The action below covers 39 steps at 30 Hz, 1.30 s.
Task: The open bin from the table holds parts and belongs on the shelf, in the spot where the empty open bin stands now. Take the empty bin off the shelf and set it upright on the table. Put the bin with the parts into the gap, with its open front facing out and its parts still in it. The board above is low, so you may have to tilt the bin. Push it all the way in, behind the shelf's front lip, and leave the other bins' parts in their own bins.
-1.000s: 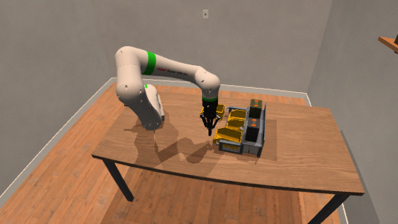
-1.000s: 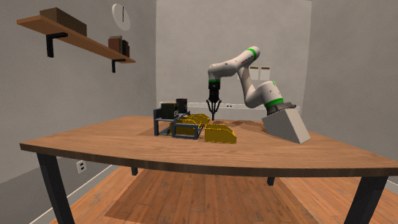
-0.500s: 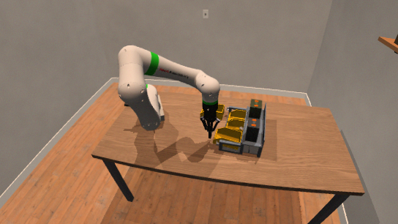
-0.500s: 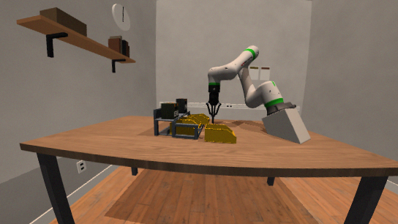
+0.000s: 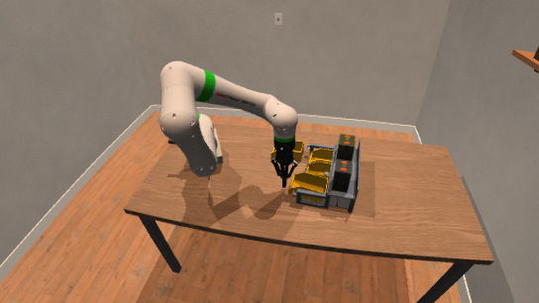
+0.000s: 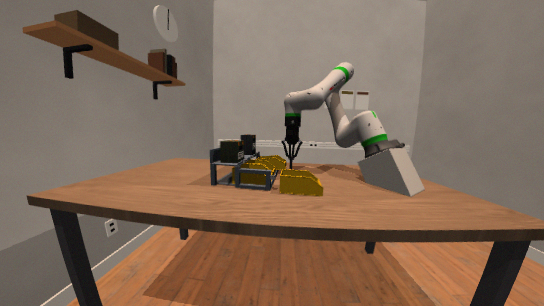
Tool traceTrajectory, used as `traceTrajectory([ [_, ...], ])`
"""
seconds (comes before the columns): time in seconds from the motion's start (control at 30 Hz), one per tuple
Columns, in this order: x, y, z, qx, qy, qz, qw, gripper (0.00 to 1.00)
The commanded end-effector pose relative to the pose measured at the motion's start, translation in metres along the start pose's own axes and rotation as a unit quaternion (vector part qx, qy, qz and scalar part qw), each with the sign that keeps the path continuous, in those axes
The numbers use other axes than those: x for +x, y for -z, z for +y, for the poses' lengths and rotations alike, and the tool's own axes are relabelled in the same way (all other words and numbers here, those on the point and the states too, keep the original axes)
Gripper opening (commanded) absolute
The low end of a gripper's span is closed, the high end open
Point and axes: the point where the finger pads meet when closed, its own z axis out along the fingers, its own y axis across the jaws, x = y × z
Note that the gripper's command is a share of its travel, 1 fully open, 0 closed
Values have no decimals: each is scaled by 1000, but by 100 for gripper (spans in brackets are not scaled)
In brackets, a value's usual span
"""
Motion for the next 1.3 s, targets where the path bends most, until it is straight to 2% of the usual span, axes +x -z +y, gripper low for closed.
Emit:
traceTrajectory([
  [0.0,0,1,-1,1,0,0,1000,10],
  [1.27,0,1,-6,1,0,0,1000,10],
])
